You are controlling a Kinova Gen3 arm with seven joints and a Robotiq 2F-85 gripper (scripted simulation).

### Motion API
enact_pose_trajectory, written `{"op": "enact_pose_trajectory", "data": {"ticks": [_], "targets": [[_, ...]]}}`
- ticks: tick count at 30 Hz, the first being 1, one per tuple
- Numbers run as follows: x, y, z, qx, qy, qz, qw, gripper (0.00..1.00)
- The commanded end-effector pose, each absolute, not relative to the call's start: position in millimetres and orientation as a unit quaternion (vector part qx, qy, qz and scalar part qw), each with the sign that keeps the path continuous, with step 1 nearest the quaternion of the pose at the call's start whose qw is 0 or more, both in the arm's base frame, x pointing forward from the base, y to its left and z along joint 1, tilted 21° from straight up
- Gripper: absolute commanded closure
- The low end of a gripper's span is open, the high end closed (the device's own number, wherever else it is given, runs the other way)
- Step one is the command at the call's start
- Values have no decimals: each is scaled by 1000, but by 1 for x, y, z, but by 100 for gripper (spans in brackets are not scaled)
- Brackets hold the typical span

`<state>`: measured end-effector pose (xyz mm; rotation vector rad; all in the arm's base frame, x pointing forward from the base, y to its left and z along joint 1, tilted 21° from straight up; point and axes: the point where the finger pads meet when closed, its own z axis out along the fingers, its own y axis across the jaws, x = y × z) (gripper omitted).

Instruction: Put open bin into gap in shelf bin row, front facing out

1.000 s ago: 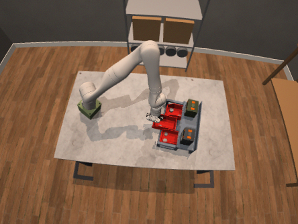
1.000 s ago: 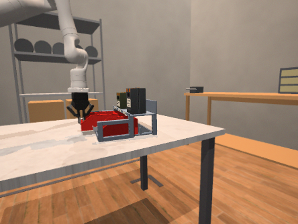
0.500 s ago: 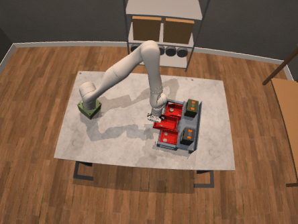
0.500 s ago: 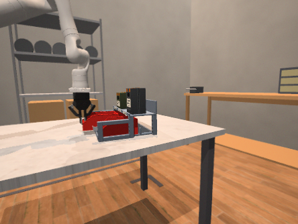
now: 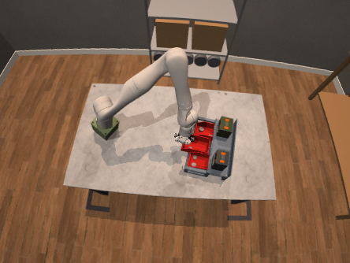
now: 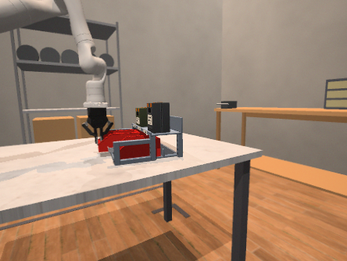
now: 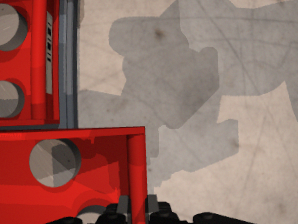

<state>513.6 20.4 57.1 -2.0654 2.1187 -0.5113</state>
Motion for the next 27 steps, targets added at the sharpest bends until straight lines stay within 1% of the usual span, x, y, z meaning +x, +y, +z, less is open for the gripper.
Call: {"op": "enact_pose_trajectory", "data": {"ticks": [1, 27], "targets": [[516, 21, 58, -686, 704, -170, 70, 90], [532, 23, 64, -688, 703, -170, 69, 90]]}}
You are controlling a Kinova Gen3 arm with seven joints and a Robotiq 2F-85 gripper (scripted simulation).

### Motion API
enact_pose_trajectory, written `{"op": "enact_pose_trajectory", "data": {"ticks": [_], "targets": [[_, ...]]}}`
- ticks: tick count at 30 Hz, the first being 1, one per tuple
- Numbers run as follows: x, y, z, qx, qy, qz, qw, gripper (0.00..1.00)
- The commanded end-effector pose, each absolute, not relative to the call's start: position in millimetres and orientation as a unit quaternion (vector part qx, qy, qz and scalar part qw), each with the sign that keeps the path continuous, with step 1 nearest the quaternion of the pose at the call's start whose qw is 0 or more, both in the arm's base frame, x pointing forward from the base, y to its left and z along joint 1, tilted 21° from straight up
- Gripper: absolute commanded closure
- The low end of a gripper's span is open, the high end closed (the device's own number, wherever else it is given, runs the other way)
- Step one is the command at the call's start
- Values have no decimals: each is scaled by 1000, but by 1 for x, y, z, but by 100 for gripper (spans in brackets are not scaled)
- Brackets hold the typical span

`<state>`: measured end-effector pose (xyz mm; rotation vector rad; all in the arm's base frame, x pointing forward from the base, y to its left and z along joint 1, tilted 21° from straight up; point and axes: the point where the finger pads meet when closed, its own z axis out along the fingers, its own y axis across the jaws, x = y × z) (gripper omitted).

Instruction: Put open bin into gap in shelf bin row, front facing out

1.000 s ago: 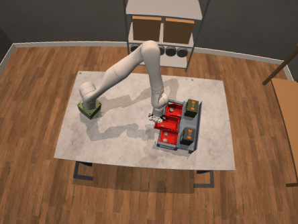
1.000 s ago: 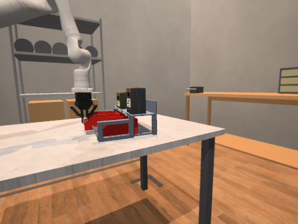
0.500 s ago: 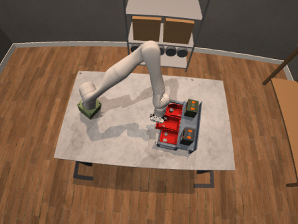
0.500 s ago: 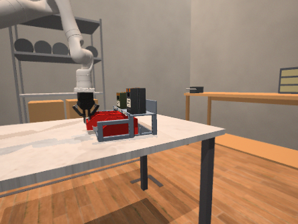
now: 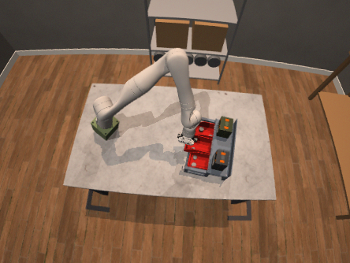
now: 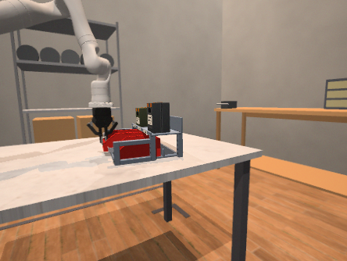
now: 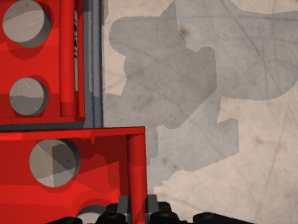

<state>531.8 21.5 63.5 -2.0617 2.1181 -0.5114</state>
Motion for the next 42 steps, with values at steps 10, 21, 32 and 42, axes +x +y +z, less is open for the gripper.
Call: {"op": "enact_pose_trajectory", "data": {"ticks": [10, 21, 32, 42], "targets": [[538, 23, 65, -687, 703, -170, 70, 90], [542, 24, 66, -688, 703, -170, 69, 90], [551, 25, 69, -688, 703, -170, 69, 90], [552, 25, 70, -687, 703, -170, 70, 90]]}}
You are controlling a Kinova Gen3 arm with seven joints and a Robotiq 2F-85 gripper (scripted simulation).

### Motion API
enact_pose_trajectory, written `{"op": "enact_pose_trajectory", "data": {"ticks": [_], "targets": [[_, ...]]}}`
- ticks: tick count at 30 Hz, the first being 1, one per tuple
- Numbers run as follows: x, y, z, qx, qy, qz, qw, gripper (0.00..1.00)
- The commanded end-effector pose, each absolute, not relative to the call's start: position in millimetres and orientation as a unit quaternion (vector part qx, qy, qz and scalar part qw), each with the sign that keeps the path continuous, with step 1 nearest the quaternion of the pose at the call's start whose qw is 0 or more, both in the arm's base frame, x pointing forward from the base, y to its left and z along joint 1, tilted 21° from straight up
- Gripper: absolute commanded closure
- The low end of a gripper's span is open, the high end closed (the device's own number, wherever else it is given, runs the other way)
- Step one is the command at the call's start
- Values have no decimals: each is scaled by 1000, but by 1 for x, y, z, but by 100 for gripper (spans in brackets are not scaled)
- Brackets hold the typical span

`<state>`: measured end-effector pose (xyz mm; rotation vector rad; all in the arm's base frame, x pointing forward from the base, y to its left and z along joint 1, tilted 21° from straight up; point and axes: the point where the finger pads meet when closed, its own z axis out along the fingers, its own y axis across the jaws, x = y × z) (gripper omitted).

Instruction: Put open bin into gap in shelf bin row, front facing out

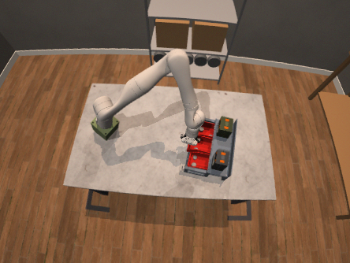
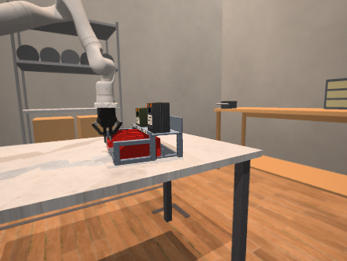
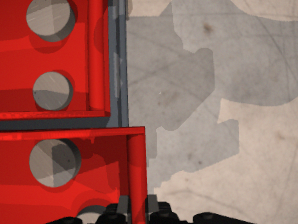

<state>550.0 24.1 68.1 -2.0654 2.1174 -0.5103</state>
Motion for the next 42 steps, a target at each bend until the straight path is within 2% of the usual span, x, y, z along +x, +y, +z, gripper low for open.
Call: {"op": "enact_pose_trajectory", "data": {"ticks": [1, 42], "targets": [[554, 25, 70, -687, 703, -170, 70, 90], [573, 31, 76, -688, 703, -170, 69, 90]]}}
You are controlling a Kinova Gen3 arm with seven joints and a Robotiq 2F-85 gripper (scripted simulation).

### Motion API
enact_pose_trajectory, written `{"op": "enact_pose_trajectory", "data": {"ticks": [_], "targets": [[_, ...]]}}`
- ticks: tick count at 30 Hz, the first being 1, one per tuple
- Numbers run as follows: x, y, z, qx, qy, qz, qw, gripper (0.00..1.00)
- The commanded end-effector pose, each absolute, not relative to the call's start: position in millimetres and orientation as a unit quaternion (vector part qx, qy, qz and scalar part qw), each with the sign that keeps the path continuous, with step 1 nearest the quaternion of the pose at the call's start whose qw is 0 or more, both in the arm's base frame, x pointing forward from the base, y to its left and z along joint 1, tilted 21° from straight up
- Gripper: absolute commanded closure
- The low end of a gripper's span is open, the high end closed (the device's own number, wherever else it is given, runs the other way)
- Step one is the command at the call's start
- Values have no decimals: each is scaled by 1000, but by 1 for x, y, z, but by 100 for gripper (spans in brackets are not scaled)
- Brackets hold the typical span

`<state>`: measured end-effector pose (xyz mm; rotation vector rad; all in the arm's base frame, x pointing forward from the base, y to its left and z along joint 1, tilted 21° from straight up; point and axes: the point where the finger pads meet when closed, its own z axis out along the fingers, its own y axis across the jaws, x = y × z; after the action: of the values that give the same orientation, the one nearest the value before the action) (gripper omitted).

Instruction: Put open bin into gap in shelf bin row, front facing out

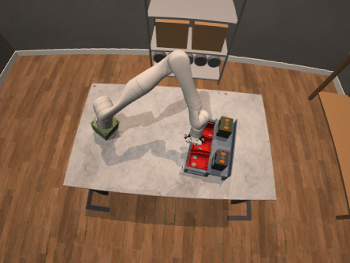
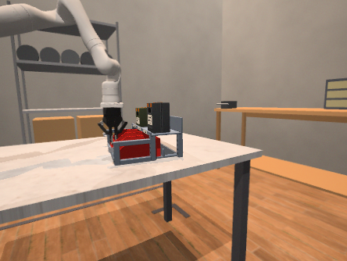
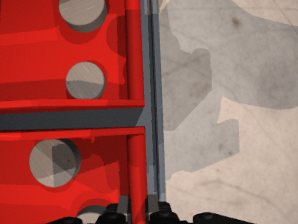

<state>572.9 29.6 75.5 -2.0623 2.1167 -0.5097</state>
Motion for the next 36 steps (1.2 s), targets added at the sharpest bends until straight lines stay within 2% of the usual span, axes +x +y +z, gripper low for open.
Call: {"op": "enact_pose_trajectory", "data": {"ticks": [1, 36], "targets": [[573, 31, 76, -688, 703, -170, 69, 90], [578, 28, 62, -688, 703, -170, 69, 90]]}}
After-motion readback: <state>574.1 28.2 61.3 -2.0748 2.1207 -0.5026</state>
